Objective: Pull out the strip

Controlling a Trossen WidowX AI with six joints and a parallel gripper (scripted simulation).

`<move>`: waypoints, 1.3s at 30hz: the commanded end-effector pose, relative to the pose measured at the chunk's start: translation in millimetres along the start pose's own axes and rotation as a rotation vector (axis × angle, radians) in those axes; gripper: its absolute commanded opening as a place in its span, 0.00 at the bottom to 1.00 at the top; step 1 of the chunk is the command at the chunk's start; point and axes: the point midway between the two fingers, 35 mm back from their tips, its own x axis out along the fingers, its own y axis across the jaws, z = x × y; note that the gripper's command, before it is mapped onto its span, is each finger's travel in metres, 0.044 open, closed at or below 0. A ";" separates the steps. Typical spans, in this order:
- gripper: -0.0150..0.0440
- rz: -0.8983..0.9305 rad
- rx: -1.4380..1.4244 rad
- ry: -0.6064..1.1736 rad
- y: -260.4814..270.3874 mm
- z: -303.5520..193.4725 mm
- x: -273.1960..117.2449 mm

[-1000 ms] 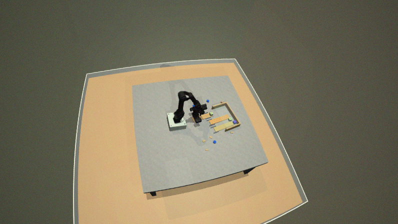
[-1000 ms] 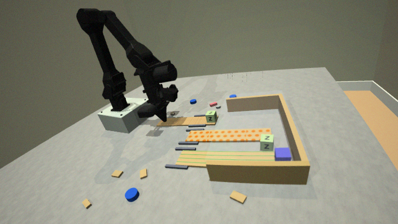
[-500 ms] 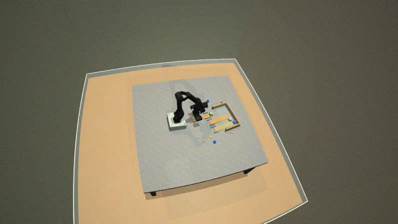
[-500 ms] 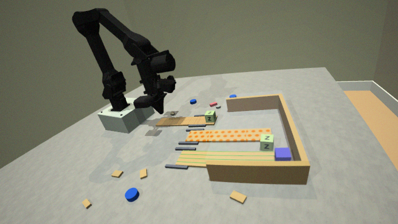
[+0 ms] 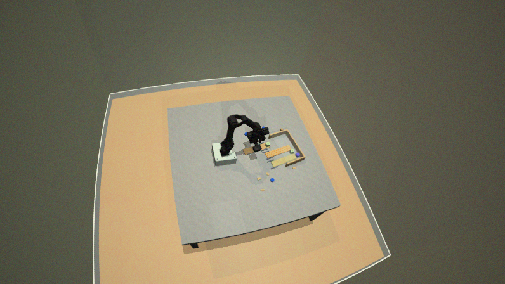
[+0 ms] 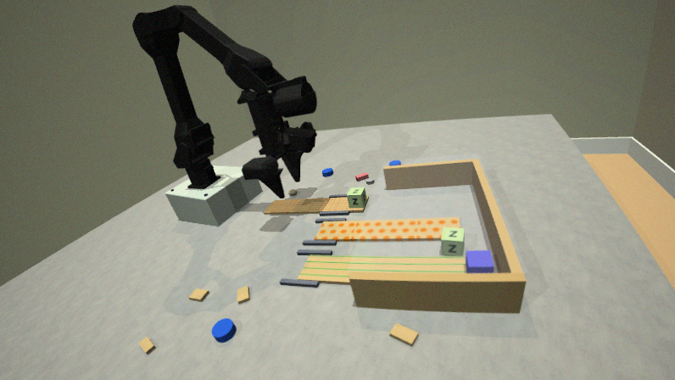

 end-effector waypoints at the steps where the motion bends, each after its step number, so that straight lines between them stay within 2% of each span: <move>1: 1.00 -0.001 0.004 0.000 0.5 15.9 -2.0; 39: 1.00 0.000 0.004 -0.009 2.6 134.0 -19.3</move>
